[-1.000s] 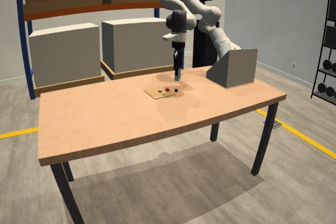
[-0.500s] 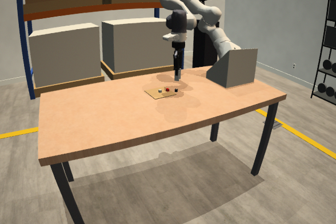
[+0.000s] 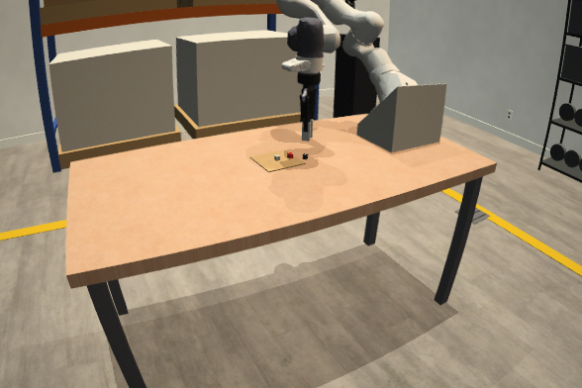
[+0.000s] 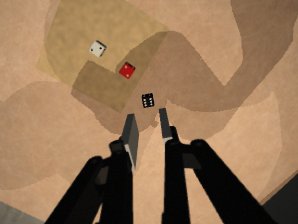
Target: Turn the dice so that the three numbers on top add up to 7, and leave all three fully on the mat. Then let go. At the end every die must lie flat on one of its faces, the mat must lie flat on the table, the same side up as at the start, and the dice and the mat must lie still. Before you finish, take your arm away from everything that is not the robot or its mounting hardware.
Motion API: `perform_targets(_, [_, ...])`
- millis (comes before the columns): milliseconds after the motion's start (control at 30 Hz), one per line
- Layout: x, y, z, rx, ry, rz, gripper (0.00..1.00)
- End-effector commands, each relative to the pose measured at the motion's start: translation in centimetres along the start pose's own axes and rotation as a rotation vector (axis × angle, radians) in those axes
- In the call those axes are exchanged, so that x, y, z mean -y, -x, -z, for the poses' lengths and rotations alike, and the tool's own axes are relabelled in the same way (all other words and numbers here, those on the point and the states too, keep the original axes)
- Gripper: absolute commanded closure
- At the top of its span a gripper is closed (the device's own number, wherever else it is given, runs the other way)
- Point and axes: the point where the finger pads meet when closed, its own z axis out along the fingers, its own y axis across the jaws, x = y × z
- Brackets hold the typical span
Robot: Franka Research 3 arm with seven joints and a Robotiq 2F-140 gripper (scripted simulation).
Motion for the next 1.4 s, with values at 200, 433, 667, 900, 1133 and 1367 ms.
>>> perform_targets(200, [0.0, 0.1, -1.1, 0.000, -0.002, -0.006, 0.81])
perform_targets(433, [0.0, 0.2, -2.0, 0.000, -0.002, -0.006, 0.81])
perform_targets(667, [0.0, 0.2, -3.2, 0.000, -0.002, -0.006, 0.81])
perform_targets(900, [0.0, 0.2, -3.9, 0.000, -0.002, -0.006, 0.81])
perform_targets(1133, [0.0, 0.2, -4.6, 0.000, -0.002, -0.006, 0.81])
perform_targets(1367, [0.0, 0.2, -4.8, 0.000, -0.002, -0.006, 0.81])
